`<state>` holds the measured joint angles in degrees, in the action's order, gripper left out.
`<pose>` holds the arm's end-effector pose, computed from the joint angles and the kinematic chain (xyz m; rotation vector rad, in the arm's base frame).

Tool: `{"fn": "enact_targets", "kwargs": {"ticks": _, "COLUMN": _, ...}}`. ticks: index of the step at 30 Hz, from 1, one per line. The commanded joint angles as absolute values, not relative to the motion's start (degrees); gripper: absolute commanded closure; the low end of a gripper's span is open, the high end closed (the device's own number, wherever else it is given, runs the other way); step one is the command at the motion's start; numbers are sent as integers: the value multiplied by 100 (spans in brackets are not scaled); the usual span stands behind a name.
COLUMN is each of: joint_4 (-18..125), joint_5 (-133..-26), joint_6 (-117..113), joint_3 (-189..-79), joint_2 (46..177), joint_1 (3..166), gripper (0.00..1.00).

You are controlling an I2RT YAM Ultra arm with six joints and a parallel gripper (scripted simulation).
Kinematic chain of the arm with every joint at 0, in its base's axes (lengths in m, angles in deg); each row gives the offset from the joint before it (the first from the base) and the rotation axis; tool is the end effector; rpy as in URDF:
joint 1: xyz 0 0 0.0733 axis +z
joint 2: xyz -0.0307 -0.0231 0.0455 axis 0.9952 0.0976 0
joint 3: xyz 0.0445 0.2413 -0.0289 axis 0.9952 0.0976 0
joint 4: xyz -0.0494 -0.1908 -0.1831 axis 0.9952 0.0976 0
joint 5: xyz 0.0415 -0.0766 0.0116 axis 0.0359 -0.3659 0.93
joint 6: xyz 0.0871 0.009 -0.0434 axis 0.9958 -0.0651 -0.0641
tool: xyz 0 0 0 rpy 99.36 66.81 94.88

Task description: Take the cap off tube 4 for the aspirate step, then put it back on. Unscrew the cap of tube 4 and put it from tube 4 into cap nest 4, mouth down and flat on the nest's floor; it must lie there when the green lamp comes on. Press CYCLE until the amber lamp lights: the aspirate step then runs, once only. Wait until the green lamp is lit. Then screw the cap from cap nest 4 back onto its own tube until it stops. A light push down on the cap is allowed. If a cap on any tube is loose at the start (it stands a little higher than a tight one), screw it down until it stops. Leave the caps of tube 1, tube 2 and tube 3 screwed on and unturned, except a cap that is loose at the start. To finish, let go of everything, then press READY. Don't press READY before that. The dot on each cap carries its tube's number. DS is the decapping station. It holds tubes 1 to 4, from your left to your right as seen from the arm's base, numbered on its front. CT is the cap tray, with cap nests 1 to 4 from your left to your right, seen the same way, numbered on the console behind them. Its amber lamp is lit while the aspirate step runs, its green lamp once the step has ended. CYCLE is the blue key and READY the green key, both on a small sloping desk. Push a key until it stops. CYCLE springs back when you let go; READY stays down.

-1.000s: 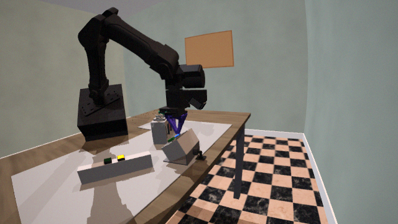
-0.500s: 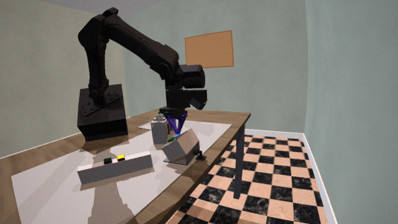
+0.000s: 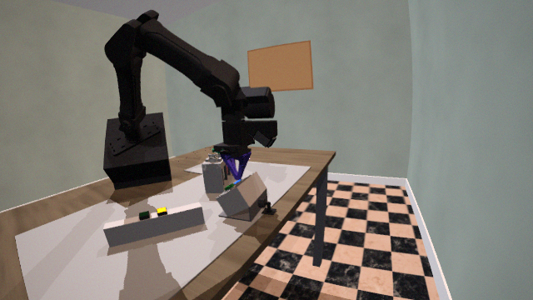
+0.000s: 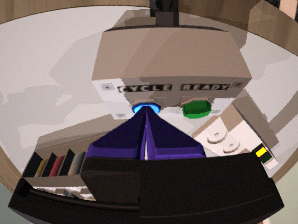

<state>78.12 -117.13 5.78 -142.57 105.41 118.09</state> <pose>0.3436 0.1658 0.1943 -0.3564 2.4027 -0.5541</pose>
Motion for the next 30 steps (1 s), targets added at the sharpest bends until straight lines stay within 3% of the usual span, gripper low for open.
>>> {"fn": "enact_targets", "kwargs": {"ticks": 1, "joint_4": 7710, "joint_5": -11714, "joint_6": 564, "joint_3": -14242, "joint_2": 10517, "joint_1": 11827, "gripper": 100}}
{"fn": "enact_targets", "kwargs": {"ticks": 30, "joint_4": 7844, "joint_5": -11742, "joint_6": 631, "joint_3": -14285, "joint_2": 10467, "joint_1": 11887, "gripper": 100}}
